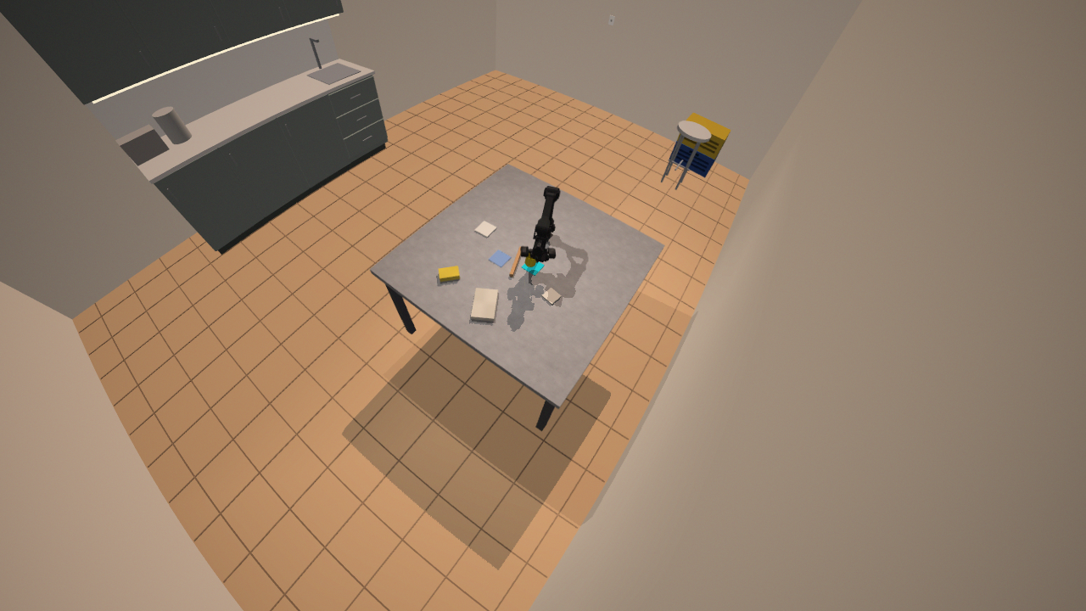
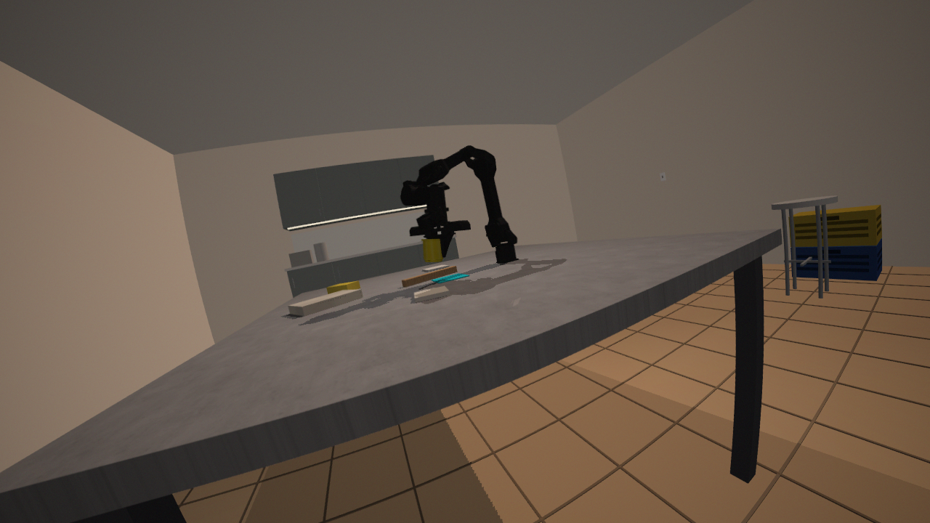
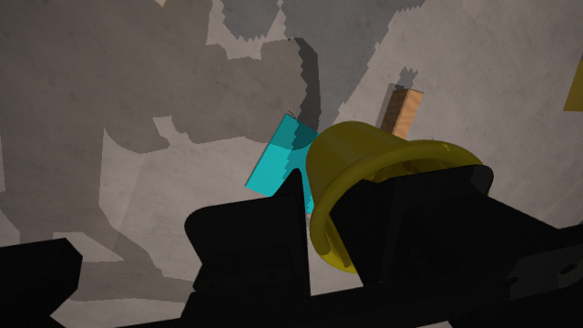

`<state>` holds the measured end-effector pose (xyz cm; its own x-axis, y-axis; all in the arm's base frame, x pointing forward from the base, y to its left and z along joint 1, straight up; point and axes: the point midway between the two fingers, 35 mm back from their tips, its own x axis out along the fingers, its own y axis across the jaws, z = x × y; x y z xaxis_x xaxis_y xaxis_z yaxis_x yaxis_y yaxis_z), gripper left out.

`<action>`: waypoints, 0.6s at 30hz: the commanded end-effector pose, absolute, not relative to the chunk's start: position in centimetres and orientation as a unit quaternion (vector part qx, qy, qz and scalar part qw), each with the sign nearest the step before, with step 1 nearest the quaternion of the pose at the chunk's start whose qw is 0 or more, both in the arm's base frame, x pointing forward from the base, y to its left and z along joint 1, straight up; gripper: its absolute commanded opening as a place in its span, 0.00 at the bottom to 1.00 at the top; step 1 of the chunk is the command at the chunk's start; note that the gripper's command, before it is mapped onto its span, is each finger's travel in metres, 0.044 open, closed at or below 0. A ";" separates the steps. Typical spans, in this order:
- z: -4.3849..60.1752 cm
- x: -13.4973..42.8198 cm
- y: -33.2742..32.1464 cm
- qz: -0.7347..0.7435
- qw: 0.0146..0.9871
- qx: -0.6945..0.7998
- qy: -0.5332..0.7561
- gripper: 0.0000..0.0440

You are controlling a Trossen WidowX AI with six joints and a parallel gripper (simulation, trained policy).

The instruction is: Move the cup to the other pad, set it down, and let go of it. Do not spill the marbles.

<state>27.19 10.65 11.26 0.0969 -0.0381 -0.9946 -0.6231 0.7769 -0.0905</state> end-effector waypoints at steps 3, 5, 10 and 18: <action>9.7 26.4 10.9 0.199 0.699 -0.253 0.639 0.00; 9.2 26.1 10.9 0.197 0.700 -0.250 0.639 0.00; 8.0 25.5 10.9 0.189 0.703 -0.244 0.641 0.00; 6.3 24.6 10.7 0.178 0.706 -0.238 0.643 0.05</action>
<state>25.00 10.93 7.08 0.1058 -0.0485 -0.9932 -0.5713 0.8146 -0.1006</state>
